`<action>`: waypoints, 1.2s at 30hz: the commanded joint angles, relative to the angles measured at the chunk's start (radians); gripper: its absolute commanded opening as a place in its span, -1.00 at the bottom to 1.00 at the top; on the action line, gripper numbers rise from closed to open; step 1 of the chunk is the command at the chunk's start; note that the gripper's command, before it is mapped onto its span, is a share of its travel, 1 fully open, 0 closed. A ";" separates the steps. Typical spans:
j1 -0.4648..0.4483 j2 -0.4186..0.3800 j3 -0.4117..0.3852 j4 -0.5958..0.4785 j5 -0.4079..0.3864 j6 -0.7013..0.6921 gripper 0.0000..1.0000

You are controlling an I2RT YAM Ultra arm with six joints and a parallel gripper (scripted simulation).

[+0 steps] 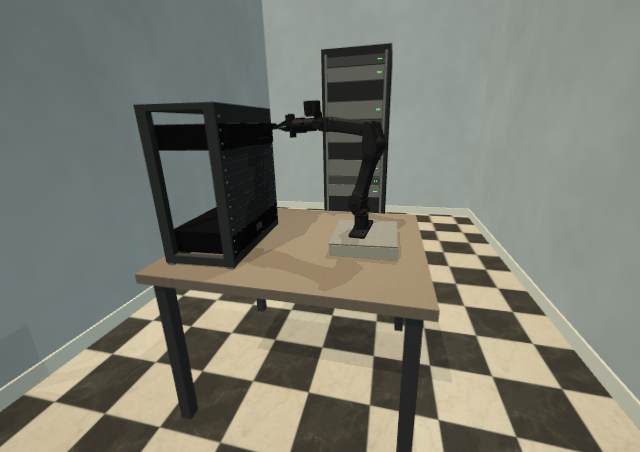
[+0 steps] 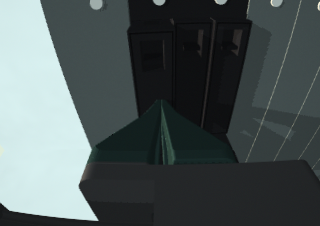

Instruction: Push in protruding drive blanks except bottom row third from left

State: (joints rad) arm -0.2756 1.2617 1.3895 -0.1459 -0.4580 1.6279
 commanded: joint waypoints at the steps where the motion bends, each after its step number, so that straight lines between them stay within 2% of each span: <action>1: 0.013 -0.004 0.046 0.030 0.015 -0.014 -1.00; 12: 0.013 -0.004 0.046 0.030 0.015 -0.014 -1.00; 22: 0.031 0.045 0.086 0.025 0.033 -0.014 -1.00; 36: 0.031 0.034 0.087 0.023 0.033 -0.014 -1.00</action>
State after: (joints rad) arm -0.2577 1.2991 1.4288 -0.1600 -0.4397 1.6279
